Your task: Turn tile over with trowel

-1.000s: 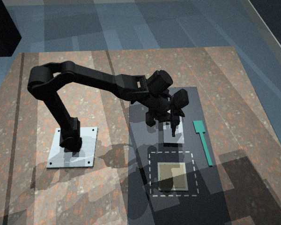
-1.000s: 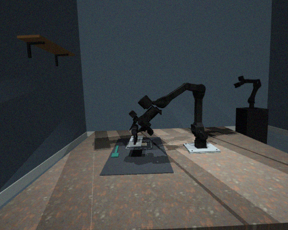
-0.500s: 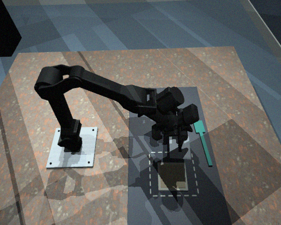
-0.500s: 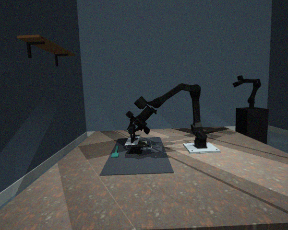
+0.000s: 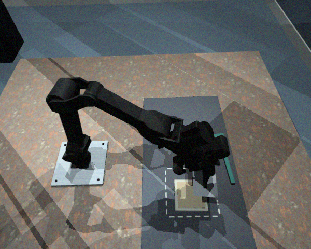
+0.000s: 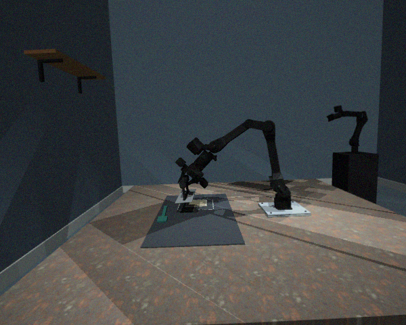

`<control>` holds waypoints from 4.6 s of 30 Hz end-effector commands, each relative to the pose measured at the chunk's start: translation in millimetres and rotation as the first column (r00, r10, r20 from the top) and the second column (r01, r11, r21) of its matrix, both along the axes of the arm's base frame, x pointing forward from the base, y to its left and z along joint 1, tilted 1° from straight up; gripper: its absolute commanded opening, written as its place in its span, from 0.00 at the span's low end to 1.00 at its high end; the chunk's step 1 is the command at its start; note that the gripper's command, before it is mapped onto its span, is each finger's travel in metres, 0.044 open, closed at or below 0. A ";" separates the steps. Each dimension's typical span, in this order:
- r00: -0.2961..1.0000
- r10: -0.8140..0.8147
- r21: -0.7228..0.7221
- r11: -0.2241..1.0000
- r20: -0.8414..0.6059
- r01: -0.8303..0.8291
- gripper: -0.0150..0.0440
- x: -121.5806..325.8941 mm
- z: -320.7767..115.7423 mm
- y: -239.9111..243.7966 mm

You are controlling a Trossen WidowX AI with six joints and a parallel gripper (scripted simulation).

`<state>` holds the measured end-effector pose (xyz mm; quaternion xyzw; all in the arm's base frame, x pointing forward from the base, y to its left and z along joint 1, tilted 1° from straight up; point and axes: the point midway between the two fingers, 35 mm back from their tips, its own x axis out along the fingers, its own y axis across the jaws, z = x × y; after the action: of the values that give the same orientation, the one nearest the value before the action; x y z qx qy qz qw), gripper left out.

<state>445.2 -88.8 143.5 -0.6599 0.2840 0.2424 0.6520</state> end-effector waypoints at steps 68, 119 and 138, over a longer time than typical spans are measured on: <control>0.995 0.033 -0.022 0.999 0.094 -0.031 0.25 -52.7 -31.4 -248.3; 0.995 0.033 -0.022 0.999 0.094 -0.031 0.25 -51.9 -22.2 -254.3; 0.999 -0.042 0.122 0.992 -0.019 0.044 0.25 -21.8 -30.3 -214.6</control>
<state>411.6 -317.1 109.3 -0.6238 0.2814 0.2473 0.6859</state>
